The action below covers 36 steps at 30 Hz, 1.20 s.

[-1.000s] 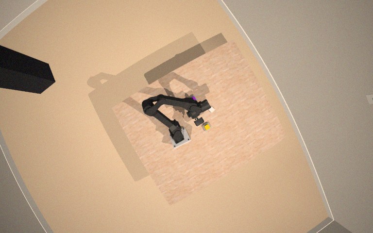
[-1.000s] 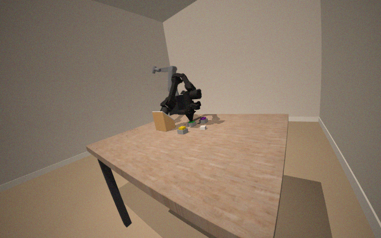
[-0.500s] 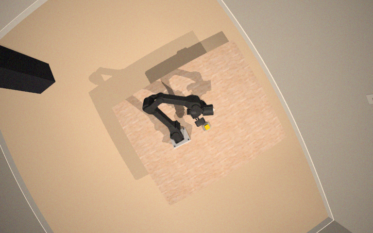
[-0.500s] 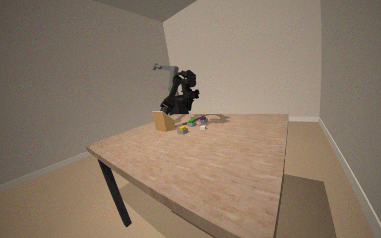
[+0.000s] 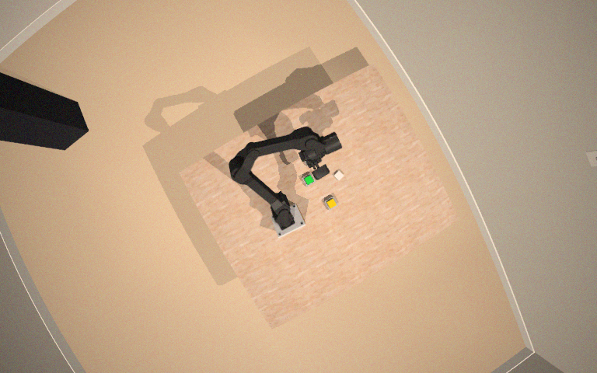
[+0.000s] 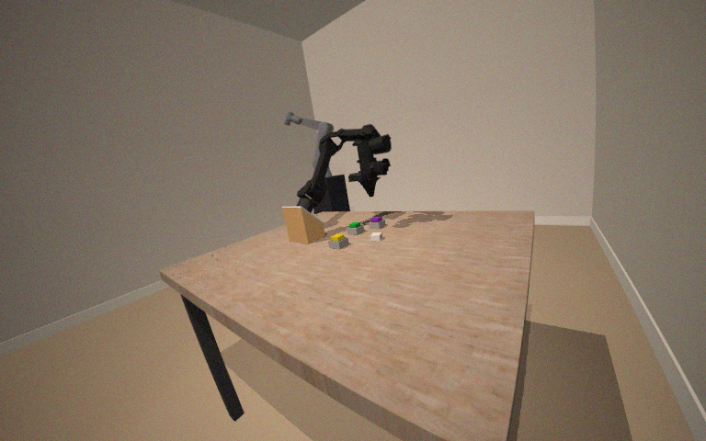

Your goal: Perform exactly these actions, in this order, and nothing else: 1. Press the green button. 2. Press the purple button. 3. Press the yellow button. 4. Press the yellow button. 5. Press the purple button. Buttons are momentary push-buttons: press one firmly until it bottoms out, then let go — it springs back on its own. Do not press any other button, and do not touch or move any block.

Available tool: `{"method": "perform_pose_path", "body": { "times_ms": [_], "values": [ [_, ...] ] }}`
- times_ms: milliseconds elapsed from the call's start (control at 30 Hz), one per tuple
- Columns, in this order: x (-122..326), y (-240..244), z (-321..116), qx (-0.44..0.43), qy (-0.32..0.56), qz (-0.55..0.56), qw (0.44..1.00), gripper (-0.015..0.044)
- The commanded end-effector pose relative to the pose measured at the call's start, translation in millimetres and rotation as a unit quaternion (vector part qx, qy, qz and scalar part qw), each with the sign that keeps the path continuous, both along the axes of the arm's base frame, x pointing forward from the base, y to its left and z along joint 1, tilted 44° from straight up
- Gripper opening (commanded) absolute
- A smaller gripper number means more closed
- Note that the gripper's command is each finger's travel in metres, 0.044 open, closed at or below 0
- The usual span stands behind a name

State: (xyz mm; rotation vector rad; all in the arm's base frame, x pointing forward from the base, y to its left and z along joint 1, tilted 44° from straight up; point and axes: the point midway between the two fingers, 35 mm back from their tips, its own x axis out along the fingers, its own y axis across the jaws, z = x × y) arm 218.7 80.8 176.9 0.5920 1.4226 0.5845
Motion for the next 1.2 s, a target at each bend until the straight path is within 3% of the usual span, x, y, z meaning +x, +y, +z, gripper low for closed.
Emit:
{"method": "perform_pose_path", "body": {
  "times_ms": [0,167,1167],
  "values": [
    [3.5,6.6,3.2,0.003,0.003,-0.006,1.0,0.002],
    [7.1,45.9,-36.9,0.004,0.003,-0.006,1.0,0.002],
    [9.0,70.4,-61.6,0.006,0.002,-0.006,1.0,0.002]
  ]
}}
